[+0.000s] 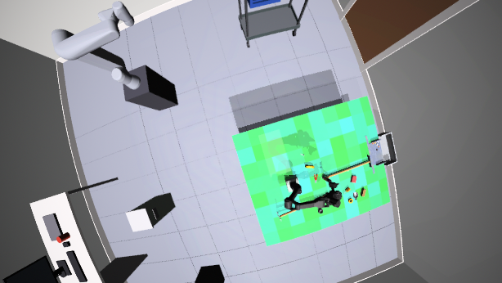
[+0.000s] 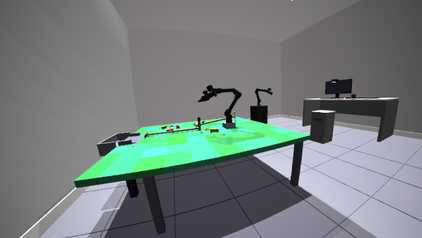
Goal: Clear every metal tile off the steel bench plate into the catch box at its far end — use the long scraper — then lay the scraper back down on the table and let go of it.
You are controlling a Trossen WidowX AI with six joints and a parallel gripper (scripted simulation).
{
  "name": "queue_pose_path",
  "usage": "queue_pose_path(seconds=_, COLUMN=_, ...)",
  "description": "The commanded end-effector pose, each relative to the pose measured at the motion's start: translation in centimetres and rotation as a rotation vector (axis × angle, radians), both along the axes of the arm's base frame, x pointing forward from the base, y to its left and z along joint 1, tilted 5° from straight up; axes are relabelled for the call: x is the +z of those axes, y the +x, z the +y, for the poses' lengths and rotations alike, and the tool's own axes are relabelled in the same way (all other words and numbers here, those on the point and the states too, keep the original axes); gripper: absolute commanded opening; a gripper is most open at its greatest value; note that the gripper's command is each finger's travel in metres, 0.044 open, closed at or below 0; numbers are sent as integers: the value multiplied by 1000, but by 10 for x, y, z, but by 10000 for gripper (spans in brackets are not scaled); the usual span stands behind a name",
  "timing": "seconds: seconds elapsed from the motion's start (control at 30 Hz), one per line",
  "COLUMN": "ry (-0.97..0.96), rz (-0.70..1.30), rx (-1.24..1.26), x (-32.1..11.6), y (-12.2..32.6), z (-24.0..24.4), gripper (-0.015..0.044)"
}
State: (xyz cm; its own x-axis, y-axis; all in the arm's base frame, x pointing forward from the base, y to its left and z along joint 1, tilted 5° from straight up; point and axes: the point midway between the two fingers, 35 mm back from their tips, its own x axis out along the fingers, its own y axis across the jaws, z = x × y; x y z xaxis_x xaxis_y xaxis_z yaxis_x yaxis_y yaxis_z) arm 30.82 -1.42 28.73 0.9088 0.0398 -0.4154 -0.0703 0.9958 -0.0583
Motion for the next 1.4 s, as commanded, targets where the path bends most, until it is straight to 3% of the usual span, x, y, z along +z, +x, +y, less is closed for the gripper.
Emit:
queue_pose_path(seconds=0.0, ry=-10, rz=81, rx=-13, x=-30, y=8, z=-3, gripper=440)
queue_pose_path(seconds=0.73, ry=-52, rz=460, rx=-60, x=-168, y=12, z=-14, gripper=440)
queue_pose_path(seconds=1.37, ry=-54, rz=470, rx=-55, x=-118, y=-3, z=-10, gripper=440)
